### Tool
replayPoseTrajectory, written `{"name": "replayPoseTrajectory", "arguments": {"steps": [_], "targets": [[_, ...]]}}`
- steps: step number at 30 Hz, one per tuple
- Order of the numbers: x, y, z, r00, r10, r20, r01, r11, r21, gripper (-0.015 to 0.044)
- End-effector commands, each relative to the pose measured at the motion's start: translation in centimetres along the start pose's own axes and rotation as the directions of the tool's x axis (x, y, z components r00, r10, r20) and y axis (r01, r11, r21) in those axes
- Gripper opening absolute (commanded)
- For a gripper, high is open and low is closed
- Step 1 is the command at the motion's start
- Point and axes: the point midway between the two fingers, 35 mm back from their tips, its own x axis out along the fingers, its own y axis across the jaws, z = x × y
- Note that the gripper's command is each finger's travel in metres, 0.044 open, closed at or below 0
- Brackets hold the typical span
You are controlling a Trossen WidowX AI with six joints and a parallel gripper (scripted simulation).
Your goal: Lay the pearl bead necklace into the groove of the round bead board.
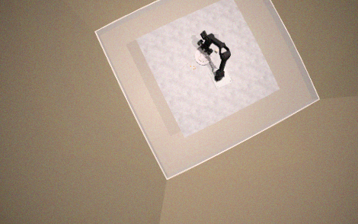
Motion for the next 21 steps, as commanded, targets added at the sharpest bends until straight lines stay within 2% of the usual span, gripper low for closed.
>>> {"name": "replayPoseTrajectory", "arguments": {"steps": [1, 7, 12, 21], "targets": [[0.93, -0.14, 0.01, 1.000, -0.012, -0.002, 0.012, 1.000, -0.003, 0.0120], [0.96, -0.15, 0.01, 1.000, -0.012, -0.002, 0.012, 1.000, -0.003, 0.0120], [0.67, -0.12, -0.02, 1.000, -0.007, -0.002, 0.007, 1.000, 0.000, 0.0000], [0.67, -0.12, -0.02, 1.000, -0.007, -0.002, 0.007, 1.000, 0.000, 0.0000]]}}
